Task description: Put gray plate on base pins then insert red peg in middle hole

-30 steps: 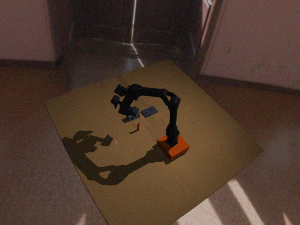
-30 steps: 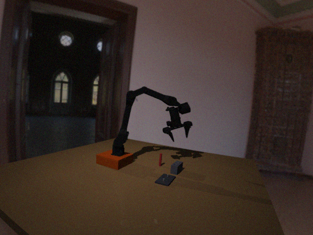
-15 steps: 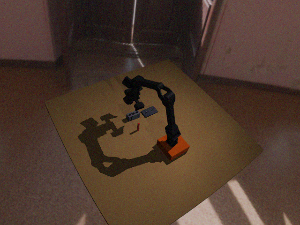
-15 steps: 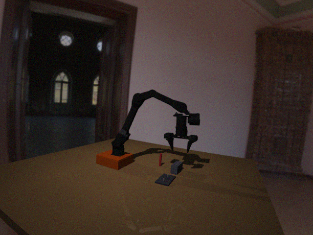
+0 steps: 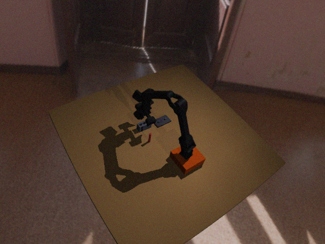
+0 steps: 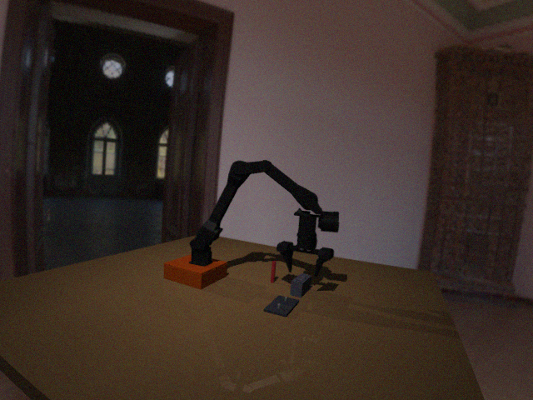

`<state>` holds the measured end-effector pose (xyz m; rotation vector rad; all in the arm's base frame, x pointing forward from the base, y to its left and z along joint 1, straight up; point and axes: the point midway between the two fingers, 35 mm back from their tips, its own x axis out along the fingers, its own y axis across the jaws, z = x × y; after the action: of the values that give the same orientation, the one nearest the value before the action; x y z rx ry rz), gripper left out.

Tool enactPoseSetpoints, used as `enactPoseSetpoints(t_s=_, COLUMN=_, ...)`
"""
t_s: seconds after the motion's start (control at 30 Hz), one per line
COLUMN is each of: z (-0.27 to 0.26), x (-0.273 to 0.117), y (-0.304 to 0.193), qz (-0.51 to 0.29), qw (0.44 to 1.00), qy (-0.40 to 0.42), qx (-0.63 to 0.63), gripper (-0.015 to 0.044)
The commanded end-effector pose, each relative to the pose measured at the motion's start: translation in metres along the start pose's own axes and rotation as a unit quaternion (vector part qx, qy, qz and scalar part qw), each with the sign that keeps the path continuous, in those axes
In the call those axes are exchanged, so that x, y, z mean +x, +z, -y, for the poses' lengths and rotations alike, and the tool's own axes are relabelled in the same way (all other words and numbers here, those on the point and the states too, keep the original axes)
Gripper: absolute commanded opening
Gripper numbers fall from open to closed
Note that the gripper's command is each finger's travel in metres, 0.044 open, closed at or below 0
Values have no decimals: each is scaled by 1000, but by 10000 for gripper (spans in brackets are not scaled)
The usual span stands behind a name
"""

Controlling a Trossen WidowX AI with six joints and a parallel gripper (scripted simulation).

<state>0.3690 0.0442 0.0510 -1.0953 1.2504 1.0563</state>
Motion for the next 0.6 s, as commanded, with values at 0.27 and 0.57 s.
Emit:
enactPoseSetpoints(t_s=0.27, z=-1, x=21, y=0, qz=0, qw=1000, qy=4, qx=0, gripper=440)
enactPoseSetpoints(t_s=0.57, z=-1, x=36, y=0, qz=0, qw=1000, qy=4, qx=0, gripper=440)
